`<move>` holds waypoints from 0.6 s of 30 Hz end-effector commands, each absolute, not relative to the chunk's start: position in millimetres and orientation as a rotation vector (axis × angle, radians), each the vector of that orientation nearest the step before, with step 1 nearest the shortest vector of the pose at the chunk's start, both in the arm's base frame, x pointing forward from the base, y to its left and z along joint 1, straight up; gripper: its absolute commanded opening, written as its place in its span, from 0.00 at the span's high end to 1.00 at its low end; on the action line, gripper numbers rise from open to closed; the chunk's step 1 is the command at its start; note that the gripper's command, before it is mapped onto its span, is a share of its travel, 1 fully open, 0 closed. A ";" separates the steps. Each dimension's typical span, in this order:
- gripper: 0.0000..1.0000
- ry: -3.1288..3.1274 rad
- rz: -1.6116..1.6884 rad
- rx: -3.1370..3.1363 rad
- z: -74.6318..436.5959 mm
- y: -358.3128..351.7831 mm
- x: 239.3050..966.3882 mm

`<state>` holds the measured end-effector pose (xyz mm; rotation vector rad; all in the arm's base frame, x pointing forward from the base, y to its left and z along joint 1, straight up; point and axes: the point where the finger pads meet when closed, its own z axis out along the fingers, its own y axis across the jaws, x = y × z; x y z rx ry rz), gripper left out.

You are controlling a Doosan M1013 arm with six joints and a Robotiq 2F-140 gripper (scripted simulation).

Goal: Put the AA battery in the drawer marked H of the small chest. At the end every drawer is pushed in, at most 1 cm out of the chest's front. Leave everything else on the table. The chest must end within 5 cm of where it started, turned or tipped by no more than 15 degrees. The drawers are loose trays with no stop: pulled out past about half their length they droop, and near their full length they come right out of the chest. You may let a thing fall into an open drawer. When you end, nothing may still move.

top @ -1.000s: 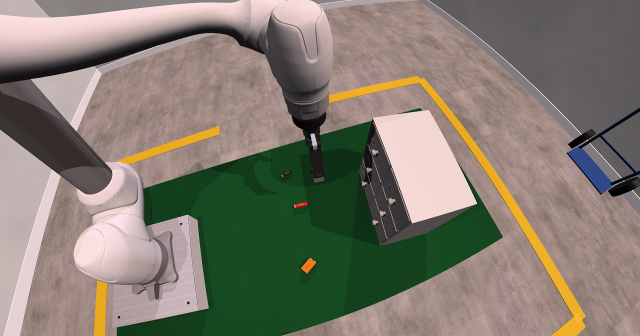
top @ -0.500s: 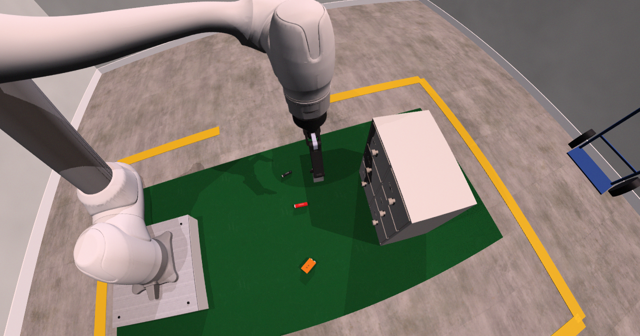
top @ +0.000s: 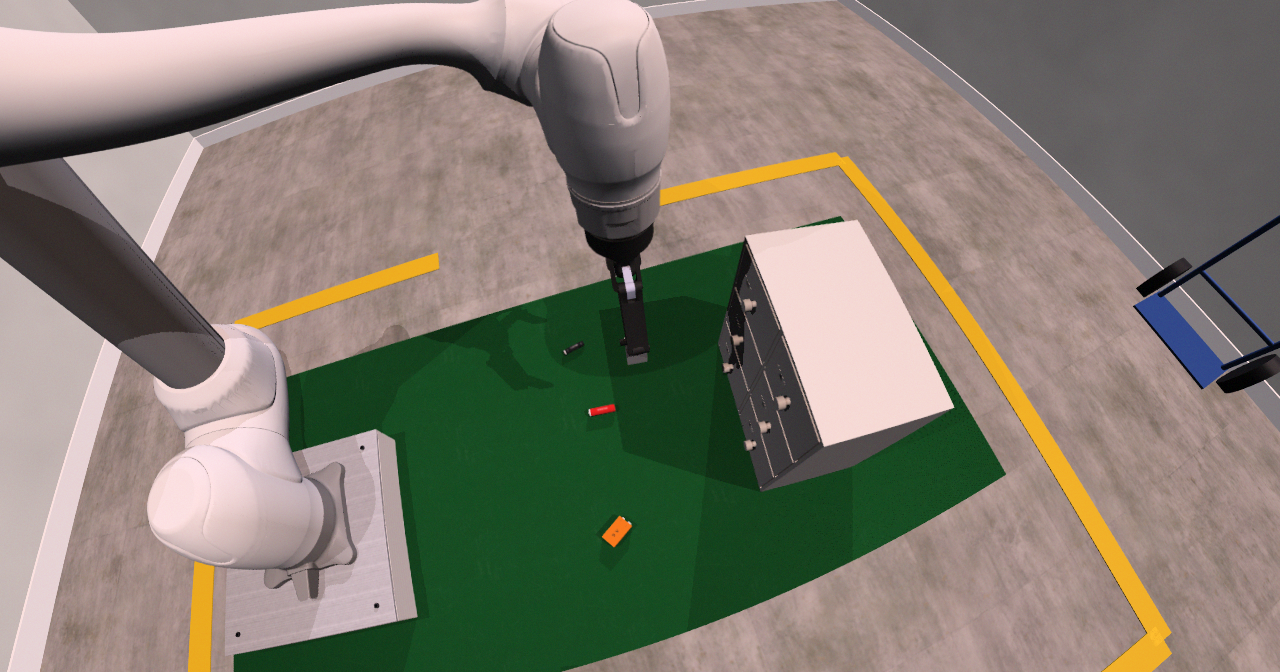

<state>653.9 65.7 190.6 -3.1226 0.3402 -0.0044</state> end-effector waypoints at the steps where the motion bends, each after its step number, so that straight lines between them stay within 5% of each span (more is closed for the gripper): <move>1: 0.00 0.340 -0.004 -3.122 190.7 65.7 653.9; 6: 0.00 0.340 -0.004 -3.122 190.9 64.0 653.7; 18: 0.00 0.340 -0.005 -3.122 207.9 -77.3 622.0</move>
